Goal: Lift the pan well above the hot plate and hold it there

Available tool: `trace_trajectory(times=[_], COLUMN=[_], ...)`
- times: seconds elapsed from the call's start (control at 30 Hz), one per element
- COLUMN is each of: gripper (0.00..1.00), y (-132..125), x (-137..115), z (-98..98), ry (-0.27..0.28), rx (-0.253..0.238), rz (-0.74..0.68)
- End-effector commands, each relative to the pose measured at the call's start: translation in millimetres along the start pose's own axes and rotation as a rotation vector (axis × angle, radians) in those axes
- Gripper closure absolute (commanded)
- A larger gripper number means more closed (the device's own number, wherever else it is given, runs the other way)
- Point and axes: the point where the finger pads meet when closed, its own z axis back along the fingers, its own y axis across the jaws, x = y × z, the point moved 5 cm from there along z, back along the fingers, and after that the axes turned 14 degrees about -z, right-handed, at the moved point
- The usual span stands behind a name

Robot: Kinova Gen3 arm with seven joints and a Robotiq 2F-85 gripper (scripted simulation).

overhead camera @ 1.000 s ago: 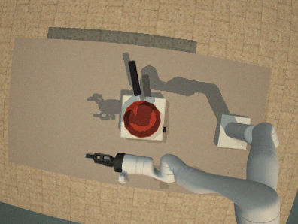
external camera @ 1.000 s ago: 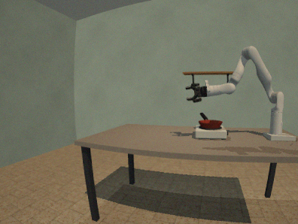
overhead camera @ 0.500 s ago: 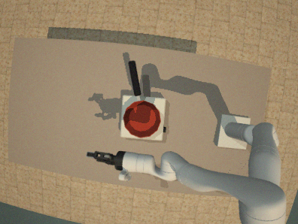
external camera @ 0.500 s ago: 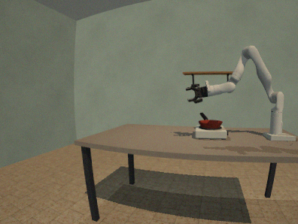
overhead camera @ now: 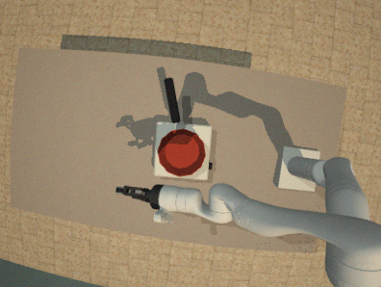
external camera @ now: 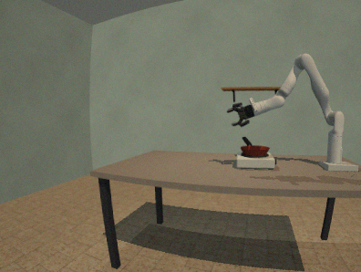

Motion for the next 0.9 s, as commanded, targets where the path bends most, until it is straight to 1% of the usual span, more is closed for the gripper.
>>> trace_trajectory(times=[0.0,0.3,0.37,0.43,0.6,0.67,0.73,0.77,0.8,0.83,0.87], gripper=[0.00,0.00,0.00,0.00,0.00,0.00,0.00,0.00,0.00,0.00,0.00], y=[16.4,29.8,30.5,30.5,40.1,40.3,40.3,41.1,41.1,42.4,42.4], x=[8.3,38.5,44.7,44.7,63.0,70.1,70.1,73.6,73.6,77.0,77.0], z=[6.0,20.4,22.3,22.3,31.0,32.4,32.4,33.5,33.5,34.8,34.8], ry=[-0.015,-0.082,-0.095,-0.095,-0.138,-0.154,-0.154,-0.162,-0.162,-0.169,-0.169], rx=[-0.013,-0.160,-0.199,-0.199,-0.283,-0.322,-0.322,-0.340,-0.340,-0.358,-0.358], rz=[0.004,0.075,0.088,0.088,0.133,0.149,0.149,0.156,0.156,0.165,0.165])
